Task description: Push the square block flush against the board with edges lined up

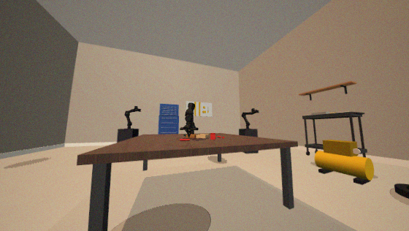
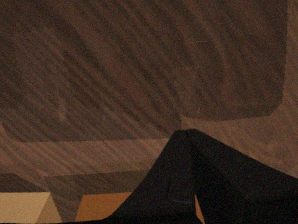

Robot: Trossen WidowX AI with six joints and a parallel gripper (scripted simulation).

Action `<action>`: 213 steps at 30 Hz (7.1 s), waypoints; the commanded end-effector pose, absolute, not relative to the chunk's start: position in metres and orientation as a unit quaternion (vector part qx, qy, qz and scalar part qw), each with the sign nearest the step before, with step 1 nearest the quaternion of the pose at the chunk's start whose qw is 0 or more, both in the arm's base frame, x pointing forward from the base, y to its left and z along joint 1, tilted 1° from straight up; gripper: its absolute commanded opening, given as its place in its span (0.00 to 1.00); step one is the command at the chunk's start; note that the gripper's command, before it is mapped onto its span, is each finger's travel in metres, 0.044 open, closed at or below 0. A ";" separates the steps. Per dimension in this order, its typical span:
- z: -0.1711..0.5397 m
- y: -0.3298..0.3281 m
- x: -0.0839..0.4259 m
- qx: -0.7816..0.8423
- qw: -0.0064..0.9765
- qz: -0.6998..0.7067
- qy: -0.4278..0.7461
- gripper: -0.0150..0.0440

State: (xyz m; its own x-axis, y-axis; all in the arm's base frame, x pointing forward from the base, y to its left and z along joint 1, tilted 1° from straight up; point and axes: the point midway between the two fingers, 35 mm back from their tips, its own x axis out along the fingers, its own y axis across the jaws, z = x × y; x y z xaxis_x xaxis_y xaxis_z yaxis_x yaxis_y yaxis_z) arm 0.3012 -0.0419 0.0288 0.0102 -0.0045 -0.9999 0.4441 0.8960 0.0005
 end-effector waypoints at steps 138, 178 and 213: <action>0.096 -0.032 0.297 -0.111 0.705 0.109 0.692 0.25; 0.026 -0.077 0.194 -0.376 0.599 0.374 0.600 0.25; 0.026 -0.043 0.214 -0.376 0.600 0.374 0.598 0.25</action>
State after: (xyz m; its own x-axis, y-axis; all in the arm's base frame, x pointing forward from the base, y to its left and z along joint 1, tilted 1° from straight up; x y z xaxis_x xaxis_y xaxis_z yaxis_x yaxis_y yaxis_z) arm 0.2123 -0.0471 0.0264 0.0016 -0.0049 -1.0000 -0.9007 0.4344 -0.0036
